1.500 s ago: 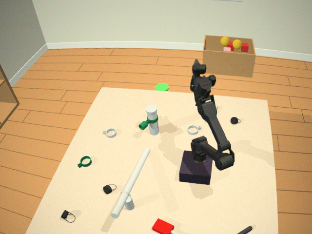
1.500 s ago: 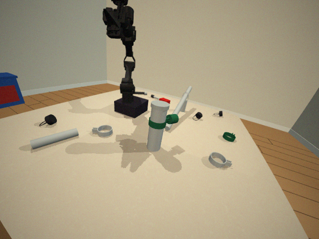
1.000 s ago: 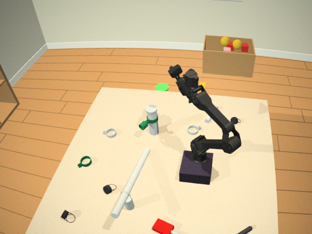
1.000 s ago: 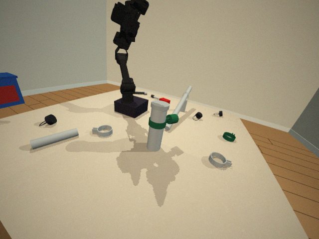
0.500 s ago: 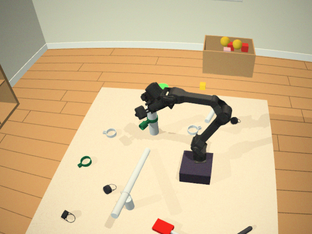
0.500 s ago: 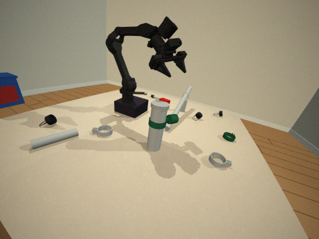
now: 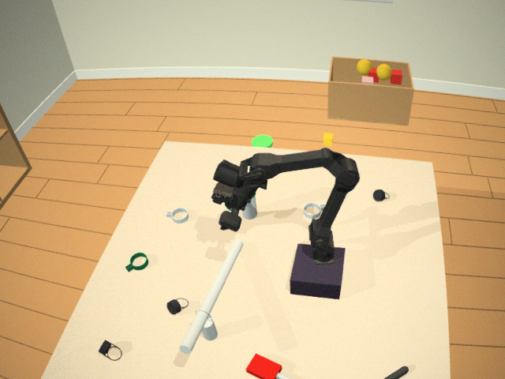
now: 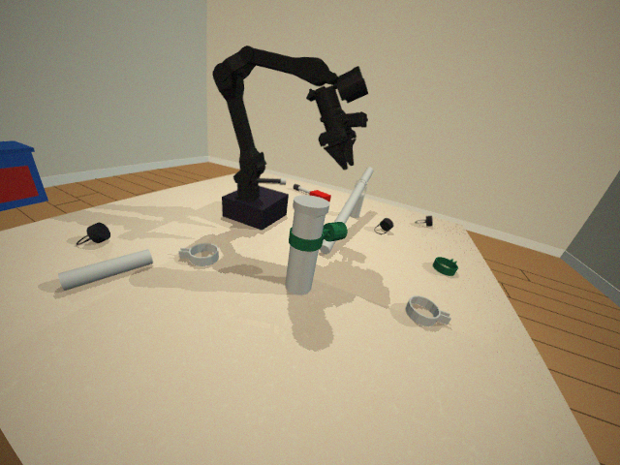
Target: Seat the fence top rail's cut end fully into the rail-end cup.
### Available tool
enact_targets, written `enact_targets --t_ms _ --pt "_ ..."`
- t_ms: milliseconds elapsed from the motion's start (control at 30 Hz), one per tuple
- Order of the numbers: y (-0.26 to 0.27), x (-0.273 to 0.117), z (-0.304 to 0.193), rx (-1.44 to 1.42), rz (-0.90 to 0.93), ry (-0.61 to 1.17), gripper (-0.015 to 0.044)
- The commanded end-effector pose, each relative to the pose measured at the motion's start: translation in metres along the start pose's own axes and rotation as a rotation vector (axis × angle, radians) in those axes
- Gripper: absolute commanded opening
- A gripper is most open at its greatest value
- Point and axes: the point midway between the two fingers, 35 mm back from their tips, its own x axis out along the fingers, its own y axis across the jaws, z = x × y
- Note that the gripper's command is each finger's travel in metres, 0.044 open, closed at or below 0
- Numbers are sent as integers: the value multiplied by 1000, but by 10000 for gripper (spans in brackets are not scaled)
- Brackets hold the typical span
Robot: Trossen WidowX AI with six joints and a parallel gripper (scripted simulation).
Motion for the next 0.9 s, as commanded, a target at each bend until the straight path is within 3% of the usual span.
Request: enact_targets --t_ms 0,500,867 --pt "2 1 0 -34 5 10 440" --pt "-124 28 8 -931 -192 155 440" --pt "-150 30 5 -1100 -209 213 440"
